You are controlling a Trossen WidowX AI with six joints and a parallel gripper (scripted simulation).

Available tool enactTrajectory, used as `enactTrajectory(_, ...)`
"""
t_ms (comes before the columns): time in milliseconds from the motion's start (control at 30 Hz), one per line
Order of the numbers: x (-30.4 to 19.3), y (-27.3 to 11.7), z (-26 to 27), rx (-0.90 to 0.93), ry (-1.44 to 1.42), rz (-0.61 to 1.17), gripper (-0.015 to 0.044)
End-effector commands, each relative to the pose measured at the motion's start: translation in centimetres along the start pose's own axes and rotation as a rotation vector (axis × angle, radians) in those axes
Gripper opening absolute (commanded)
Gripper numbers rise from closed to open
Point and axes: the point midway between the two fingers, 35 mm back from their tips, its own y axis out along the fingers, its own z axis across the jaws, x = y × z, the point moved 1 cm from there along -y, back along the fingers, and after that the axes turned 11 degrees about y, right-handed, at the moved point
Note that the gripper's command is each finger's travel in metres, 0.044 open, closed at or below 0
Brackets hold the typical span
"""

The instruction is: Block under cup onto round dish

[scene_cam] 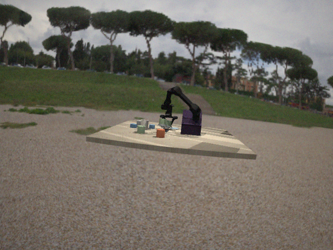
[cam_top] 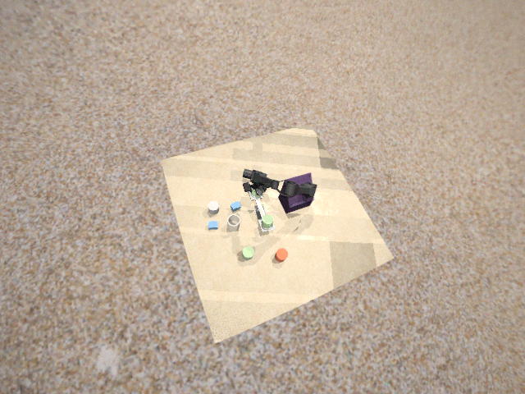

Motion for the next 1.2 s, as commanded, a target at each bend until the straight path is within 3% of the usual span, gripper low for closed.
enactTrajectory(0,-0.1,-0.5,-0.2,-0.003,-0.002,0.001,0.0026)
enactTrajectory(33,-0.1,-0.6,-0.2,-0.003,-0.002,0.001,0.0000)
enactTrajectory(1167,-0.2,-4.7,-0.7,-0.006,-0.001,0.007,0.0000)
